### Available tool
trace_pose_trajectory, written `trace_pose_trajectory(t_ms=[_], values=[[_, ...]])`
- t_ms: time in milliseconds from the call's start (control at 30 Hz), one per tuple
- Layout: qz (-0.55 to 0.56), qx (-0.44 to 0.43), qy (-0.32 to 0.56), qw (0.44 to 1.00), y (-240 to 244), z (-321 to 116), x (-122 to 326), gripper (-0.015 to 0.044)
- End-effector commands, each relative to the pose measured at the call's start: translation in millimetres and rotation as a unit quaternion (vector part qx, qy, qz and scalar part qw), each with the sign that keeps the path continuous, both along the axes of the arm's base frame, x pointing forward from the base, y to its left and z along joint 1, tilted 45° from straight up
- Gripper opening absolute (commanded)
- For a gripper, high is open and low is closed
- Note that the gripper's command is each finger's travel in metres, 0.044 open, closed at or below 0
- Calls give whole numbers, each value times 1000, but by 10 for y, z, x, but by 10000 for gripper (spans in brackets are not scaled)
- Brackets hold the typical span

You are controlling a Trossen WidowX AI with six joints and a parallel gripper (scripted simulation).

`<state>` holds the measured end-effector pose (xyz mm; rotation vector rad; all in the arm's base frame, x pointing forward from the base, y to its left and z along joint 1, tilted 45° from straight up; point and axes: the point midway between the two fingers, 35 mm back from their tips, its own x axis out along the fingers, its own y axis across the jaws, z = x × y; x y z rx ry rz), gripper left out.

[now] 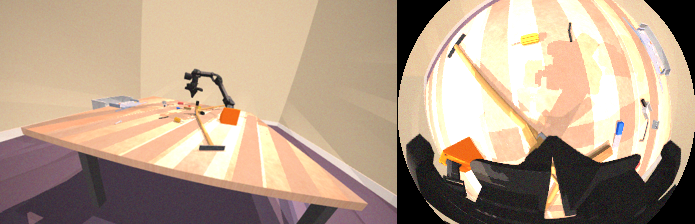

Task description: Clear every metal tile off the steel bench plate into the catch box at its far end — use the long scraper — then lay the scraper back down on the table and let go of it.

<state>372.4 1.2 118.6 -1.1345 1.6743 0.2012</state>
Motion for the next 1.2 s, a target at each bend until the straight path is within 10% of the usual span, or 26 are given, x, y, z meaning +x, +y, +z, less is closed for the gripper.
trace_pose_trajectory(t_ms=[0, 1167], values=[[30, 2, 27, 999, 193, -162, -68, 0], [246, -29, 218, 944, 1341, -1191, -1067, 0]])
